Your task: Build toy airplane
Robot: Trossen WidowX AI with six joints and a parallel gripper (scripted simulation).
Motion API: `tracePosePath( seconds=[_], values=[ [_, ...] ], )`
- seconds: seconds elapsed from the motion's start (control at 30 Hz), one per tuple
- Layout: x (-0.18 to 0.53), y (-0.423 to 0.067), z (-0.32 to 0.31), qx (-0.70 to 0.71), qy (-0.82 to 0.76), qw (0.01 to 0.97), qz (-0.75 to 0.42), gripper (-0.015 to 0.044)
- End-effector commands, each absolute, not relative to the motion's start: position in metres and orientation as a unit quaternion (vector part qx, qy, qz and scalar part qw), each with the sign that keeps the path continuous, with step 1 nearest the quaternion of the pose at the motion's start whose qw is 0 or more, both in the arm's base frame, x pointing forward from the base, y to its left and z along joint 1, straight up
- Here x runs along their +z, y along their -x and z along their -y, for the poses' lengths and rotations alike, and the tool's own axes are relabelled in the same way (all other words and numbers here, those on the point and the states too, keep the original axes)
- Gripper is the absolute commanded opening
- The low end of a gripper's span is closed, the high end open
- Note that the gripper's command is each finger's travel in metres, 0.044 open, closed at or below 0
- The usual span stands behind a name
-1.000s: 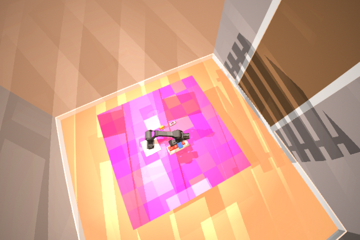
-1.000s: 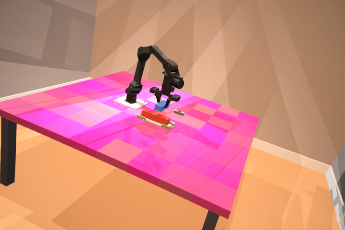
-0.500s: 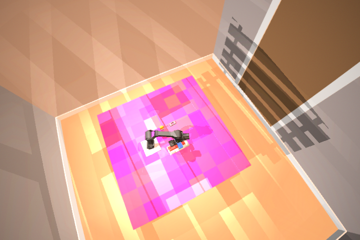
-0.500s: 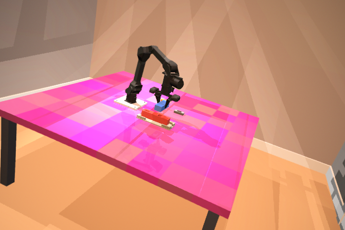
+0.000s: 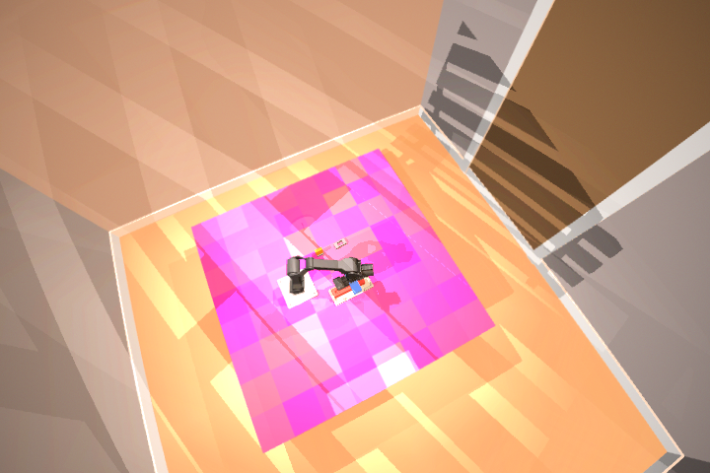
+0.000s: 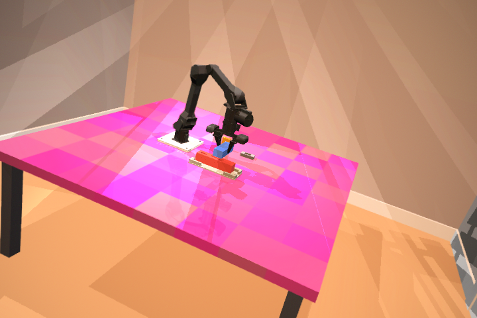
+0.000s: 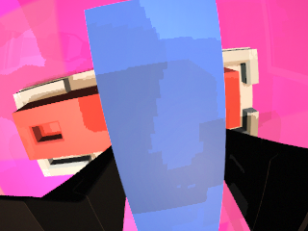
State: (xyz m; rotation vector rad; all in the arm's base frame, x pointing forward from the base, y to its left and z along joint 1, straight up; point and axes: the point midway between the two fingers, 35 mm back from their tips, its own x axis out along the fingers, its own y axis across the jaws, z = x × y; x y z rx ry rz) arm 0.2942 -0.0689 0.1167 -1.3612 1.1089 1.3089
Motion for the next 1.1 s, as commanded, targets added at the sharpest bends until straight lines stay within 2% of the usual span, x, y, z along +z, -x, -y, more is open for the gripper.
tracePosePath(
  seconds=[0.0,0.53,0.7,0.87,1.07],
  values=[
    [0.108,-0.294,0.069,0.534,0.552,0.456,-0.449,0.0196],
    [0.093,-0.293,0.069,0.534,0.552,0.456,-0.449,0.0196],
    [0.095,-0.294,0.069,0.532,0.552,0.458,-0.451,0.0162],
    [0.095,-0.294,0.069,0.532,0.552,0.458,-0.451,0.0031],
    [0.095,-0.294,0.069,0.532,0.552,0.458,-0.451,0.0189]
  ],
)
